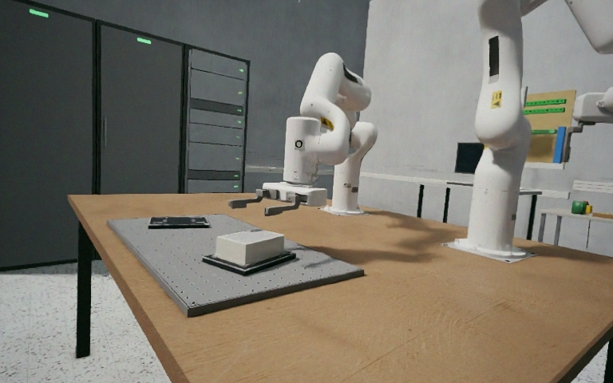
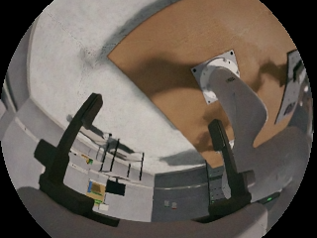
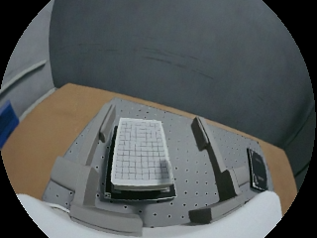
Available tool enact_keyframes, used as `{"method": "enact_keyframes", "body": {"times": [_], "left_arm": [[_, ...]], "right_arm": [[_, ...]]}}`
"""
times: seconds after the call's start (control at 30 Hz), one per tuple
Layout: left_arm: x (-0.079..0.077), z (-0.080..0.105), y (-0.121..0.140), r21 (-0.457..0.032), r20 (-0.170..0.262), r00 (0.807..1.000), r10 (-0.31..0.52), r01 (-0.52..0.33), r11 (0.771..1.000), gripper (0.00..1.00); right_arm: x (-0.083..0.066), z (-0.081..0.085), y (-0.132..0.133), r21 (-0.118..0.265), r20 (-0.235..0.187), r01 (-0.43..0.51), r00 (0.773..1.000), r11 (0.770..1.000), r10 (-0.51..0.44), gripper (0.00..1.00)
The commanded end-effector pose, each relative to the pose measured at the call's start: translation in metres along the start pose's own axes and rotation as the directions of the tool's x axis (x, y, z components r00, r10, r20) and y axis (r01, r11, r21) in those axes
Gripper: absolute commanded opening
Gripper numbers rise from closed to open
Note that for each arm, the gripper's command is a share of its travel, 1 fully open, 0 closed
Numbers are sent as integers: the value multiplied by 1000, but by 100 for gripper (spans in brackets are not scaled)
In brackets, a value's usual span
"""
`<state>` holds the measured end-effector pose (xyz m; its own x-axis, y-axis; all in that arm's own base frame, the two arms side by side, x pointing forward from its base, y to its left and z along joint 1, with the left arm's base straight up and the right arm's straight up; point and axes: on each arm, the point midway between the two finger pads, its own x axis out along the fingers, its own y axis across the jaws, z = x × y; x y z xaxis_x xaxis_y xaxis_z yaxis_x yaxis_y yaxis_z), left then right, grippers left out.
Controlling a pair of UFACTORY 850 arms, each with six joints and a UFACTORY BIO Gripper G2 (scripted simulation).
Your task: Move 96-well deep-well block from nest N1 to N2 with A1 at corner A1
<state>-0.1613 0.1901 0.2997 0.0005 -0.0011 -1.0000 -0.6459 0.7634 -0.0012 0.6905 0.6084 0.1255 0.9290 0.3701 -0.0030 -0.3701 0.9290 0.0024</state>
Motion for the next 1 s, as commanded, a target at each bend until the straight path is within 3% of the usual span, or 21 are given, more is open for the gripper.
{"method": "enact_keyframes", "body": {"times": [0.0,0.13,0.27,0.97], "left_arm": [[0,0,0,0,0,1000,1,-1,1000,100],[0,0,0,0,0,1000,1,-1,1000,100],[0,0,0,0,0,1000,1,-1,1000,100],[0,0,0,0,0,1000,1,-1,1000,100]], "right_arm": [[-6,7,-15,-1,5,112,994,994,-112,37],[-13,12,-32,0,5,243,970,970,-243,37],[-21,18,-50,1,5,370,929,929,-370,37],[-56,44,-134,0,5,370,929,929,-370,37]]}}
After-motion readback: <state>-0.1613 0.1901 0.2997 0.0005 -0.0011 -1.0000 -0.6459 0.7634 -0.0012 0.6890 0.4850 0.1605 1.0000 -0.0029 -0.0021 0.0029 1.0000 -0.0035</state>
